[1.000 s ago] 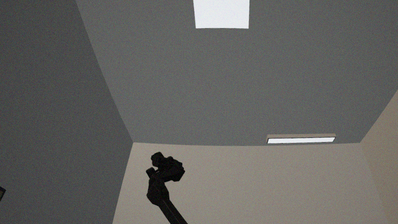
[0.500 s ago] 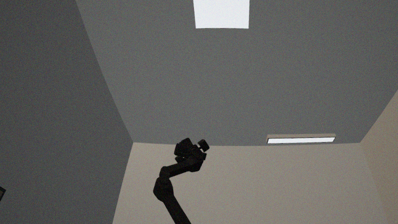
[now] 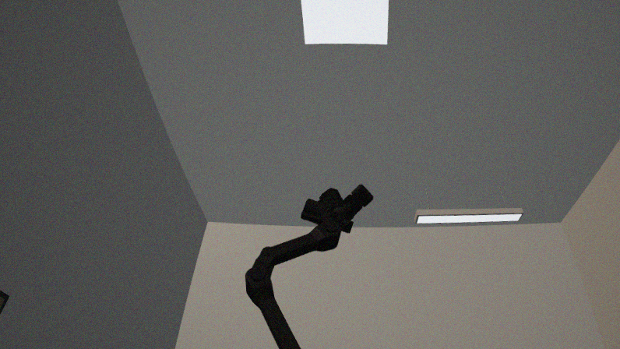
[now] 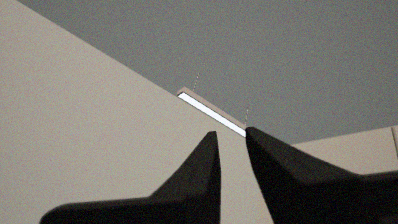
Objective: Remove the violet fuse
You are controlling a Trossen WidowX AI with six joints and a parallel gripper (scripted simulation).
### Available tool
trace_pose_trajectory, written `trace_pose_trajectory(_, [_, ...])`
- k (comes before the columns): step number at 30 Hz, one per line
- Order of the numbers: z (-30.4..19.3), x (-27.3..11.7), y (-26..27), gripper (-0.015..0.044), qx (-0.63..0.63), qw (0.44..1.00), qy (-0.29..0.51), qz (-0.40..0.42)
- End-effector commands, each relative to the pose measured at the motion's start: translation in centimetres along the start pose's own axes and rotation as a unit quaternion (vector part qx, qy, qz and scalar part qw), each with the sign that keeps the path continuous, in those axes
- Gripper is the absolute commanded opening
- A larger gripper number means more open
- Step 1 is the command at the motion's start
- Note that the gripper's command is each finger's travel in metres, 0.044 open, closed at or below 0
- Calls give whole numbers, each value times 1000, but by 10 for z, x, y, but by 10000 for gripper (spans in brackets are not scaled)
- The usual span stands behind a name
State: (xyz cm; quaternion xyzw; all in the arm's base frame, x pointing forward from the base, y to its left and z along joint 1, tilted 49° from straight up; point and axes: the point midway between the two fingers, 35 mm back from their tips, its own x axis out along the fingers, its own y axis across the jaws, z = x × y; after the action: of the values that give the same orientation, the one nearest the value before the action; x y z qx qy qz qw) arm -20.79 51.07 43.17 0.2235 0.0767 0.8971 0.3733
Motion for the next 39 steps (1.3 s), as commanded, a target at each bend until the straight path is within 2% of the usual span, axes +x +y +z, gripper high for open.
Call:
trace_pose_trajectory(1, [-10,-17,-53,72,-20,997,18,-74])
trace_pose_trajectory(7, [-26,-61,-142,72,-56,976,55,-202])
trace_pose_trajectory(11, [-34,-104,-200,72,-72,950,84,-290])
trace_pose_trajectory(22, [-56,-260,-321,72,-95,836,184,-508])
trace_pose_trajectory(31, [-75,-413,-366,72,-84,703,285,-646])
trace_pose_trajectory(37, [-89,-519,-366,72,-57,603,360,-710])
trace_pose_trajectory(39, [-95,-540,-360,72,-59,581,393,-710])
